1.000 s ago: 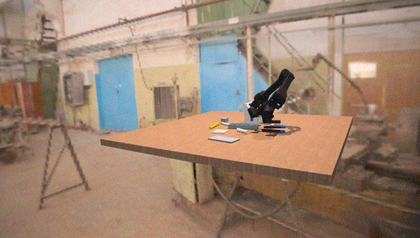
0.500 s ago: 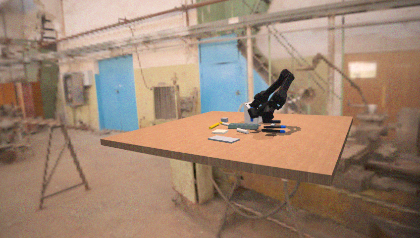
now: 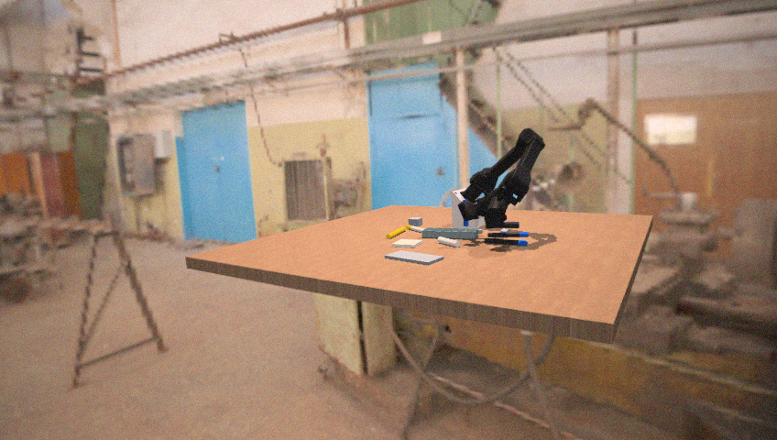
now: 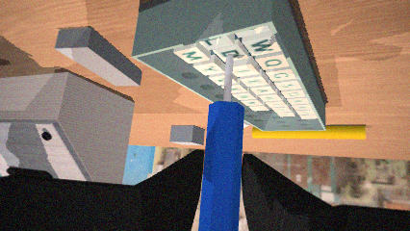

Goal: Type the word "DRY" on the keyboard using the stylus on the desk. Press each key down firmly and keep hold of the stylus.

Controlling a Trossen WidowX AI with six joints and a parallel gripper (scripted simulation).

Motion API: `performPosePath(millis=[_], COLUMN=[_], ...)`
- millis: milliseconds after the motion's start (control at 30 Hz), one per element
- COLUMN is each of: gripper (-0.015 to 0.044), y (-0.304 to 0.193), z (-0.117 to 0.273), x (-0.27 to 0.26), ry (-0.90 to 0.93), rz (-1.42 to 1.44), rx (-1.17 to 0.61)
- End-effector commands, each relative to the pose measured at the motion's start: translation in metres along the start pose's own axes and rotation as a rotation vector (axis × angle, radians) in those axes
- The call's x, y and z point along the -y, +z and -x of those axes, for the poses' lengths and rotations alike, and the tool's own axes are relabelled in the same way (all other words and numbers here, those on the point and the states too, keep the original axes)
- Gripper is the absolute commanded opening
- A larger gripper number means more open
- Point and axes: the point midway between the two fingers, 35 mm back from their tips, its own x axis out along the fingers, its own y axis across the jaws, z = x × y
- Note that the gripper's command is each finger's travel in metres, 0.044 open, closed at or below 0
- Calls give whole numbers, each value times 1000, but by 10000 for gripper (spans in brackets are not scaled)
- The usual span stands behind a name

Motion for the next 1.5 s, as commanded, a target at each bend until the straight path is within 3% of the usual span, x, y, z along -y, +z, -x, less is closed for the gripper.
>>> performPosePath(millis=[0,800,933,1000,1467], gripper=[81,84,38,0,0], y=[3,-29,-30,-32,-73], z=[-2,16,15,12,-49], x=[-1,0,1,5,65], ry=[4,8,7,7,3], rz=[-1,-10,-10,-10,-3], rx=[3,6,6,6,-7])
